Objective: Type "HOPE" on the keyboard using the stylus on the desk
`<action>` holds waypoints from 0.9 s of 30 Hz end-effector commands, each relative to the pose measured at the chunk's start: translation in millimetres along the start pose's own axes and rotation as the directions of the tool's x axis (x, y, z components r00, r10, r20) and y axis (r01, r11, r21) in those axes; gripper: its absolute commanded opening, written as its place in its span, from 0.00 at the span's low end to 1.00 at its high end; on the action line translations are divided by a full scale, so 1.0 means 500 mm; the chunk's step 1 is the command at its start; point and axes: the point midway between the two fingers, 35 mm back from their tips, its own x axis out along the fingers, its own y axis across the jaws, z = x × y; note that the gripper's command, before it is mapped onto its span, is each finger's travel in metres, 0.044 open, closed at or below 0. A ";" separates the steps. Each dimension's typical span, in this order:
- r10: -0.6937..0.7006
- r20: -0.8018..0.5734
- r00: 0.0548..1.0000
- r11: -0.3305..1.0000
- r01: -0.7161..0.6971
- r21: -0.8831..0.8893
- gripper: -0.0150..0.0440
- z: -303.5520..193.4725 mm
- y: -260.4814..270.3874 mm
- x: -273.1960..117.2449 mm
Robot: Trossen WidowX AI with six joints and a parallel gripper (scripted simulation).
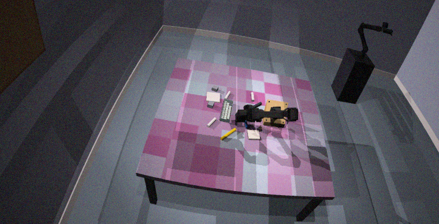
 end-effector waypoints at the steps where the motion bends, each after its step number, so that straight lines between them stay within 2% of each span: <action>1: -0.012 0.005 1.000 1.000 0.012 0.007 0.51 0.000 -0.005 0.009; 19: -0.012 0.005 1.000 1.000 0.012 0.007 0.51 -0.007 -0.005 0.021; 24: -0.008 -0.001 1.000 1.000 0.008 0.001 0.29 -0.009 -0.004 0.019; 27: -0.008 -0.001 1.000 1.000 0.008 0.001 0.25 -0.009 -0.004 0.019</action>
